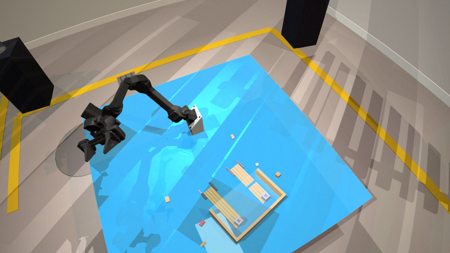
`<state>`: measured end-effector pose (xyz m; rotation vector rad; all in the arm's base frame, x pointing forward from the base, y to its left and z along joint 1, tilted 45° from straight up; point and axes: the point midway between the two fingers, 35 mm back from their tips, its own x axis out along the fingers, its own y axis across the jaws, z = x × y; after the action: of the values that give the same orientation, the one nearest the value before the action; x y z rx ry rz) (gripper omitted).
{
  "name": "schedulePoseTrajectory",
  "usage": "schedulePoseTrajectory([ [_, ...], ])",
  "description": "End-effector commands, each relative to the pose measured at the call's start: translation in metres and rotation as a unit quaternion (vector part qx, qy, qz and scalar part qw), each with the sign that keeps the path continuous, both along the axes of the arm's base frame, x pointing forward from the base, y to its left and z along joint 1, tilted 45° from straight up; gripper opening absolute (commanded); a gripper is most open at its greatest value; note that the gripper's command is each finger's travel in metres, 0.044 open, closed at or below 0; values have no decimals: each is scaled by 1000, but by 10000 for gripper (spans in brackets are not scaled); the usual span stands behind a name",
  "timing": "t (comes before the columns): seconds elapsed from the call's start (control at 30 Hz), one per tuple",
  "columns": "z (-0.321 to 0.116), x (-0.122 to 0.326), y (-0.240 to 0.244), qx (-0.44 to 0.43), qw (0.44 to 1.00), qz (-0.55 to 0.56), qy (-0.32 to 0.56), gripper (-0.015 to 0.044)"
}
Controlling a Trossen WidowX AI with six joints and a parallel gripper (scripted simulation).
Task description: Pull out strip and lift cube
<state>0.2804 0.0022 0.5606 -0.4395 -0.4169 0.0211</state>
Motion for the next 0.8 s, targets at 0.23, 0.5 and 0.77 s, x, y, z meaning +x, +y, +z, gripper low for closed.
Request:
schedulePoseTrajectory([
  [0.23,-119,85,38,24,989,-3,148,400],
  [0.5,-245,116,87,21,961,-35,274,400],
  [0.77,-374,95,133,-43,922,-86,375,400],
])
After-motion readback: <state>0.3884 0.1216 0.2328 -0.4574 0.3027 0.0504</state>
